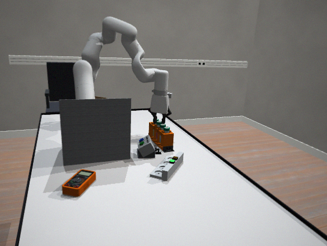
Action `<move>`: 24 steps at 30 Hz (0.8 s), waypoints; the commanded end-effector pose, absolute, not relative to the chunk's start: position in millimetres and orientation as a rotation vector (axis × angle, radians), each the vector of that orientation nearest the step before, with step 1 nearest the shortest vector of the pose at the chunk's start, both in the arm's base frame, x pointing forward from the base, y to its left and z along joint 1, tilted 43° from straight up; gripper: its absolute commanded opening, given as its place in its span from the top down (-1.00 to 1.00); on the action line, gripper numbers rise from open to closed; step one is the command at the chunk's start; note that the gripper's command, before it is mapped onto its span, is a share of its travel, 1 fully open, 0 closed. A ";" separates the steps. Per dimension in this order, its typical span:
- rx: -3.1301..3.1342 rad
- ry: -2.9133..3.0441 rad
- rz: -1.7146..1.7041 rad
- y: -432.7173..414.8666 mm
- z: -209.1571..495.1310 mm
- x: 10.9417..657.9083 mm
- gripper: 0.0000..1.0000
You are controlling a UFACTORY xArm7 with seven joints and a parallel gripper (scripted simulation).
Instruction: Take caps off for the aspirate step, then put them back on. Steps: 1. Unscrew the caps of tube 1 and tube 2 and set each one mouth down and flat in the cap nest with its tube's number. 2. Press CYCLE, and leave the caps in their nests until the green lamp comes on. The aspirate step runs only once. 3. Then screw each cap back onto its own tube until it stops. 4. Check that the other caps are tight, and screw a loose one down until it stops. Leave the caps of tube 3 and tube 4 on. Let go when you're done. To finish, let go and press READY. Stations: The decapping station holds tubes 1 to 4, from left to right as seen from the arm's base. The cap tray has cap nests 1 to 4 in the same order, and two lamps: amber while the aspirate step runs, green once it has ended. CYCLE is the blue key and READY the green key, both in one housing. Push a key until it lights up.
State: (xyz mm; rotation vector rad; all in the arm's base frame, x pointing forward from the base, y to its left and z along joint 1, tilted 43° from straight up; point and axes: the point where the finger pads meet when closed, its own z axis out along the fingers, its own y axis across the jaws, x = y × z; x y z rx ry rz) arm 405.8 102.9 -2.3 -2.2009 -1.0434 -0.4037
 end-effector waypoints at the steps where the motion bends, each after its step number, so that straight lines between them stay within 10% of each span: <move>1: -2.063 -1.355 -0.531 100.8 -1.2 407.3 0.08; 24: -0.999 -2.509 -0.978 100.8 -1.3 407.3 0.08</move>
